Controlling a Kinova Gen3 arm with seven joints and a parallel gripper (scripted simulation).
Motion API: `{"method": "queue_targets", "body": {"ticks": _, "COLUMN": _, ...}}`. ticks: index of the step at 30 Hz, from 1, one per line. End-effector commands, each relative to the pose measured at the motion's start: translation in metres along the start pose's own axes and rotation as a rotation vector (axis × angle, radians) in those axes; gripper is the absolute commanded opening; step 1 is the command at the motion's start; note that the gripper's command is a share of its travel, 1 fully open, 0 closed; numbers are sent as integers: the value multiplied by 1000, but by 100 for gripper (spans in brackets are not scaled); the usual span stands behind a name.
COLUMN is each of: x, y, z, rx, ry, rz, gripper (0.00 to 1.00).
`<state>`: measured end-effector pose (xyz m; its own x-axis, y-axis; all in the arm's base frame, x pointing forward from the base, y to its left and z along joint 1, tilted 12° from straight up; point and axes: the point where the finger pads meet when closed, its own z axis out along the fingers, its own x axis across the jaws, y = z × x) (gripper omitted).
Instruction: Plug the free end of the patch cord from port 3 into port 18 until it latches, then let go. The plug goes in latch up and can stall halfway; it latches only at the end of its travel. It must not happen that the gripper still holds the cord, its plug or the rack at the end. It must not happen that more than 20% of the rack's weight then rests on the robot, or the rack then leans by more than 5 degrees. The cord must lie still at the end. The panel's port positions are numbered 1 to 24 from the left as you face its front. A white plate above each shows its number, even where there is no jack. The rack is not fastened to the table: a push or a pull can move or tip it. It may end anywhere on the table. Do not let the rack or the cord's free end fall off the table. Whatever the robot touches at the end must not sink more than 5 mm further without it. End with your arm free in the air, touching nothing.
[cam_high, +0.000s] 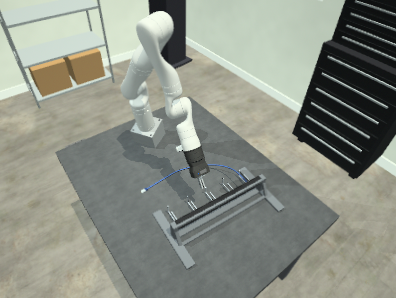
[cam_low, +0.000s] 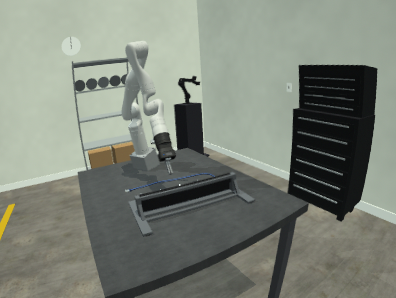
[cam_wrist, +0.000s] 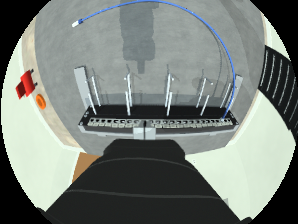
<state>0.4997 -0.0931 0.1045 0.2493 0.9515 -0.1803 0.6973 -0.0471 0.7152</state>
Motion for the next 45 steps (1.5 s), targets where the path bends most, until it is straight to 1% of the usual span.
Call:
{"method": "queue_targets", "body": {"ticks": 1, "x": 5, "y": 7, "z": -11, "rx": -16, "ry": 11, "rz": -1, "gripper": 0}}
{"method": "queue_targets", "body": {"ticks": 9, "x": 5, "y": 6, "z": -51, "rx": -16, "ry": 11, "rz": -1, "gripper": 0}}
{"method": "queue_targets", "body": {"ticks": 15, "x": 4, "y": 6, "z": -74, "rx": -16, "ry": 11, "rz": -1, "gripper": 0}}
{"method": "queue_targets", "body": {"ticks": 17, "x": 4, "y": 6, "z": -74, "rx": -16, "ry": 11, "rz": -1, "gripper": 0}}
{"method": "queue_targets", "body": {"ticks": 23, "x": 4, "y": 6, "z": -91, "rx": -16, "ry": 11, "rz": -1, "gripper": 0}}
{"method": "queue_targets", "body": {"ticks": 30, "x": 4, "y": 6, "z": -104, "rx": -16, "ry": 11, "rz": -1, "gripper": 0}}
{"method": "queue_targets", "body": {"ticks": 45, "x": 4, "y": 6, "z": -112, "rx": -16, "ry": 11, "rz": -1, "gripper": 0}}
